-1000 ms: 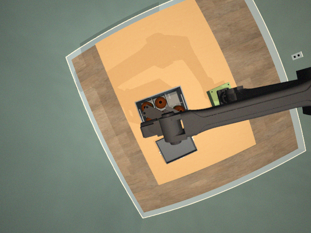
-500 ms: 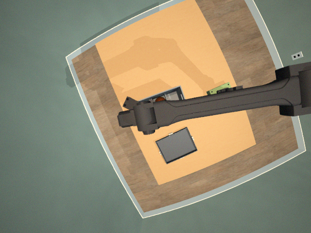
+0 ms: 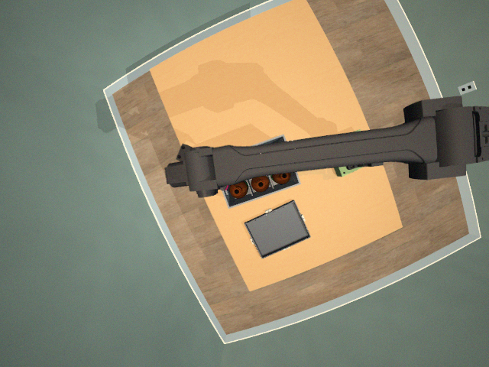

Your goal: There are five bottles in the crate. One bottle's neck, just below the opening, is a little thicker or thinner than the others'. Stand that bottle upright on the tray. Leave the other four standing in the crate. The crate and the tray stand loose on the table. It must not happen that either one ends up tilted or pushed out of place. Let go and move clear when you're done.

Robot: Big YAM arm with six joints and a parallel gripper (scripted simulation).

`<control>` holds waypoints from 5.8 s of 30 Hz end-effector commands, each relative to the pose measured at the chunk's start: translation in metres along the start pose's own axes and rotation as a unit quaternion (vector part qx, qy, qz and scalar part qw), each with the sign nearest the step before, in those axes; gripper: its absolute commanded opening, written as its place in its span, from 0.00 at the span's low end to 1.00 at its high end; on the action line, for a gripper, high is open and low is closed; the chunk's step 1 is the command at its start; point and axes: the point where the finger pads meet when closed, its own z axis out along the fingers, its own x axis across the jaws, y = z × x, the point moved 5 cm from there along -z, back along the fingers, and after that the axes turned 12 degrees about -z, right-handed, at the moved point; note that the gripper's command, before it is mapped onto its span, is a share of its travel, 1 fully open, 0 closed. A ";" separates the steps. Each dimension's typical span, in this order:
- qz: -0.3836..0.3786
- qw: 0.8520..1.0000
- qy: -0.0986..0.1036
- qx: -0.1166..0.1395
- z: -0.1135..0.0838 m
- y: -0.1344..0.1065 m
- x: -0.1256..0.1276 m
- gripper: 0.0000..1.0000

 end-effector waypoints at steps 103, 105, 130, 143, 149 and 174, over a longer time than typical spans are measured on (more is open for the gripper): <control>-0.003 1.000 0.003 -0.004 0.043 0.008 0.003 0.61; -0.003 1.000 0.003 -0.004 0.043 0.008 0.003 0.61; -0.003 1.000 0.003 -0.004 0.043 0.008 0.003 0.61; -0.003 1.000 0.003 -0.004 0.043 0.008 0.003 0.61; -0.003 1.000 0.003 -0.004 0.043 0.008 0.003 0.61; -0.003 1.000 0.005 -0.011 0.037 0.004 0.002 0.61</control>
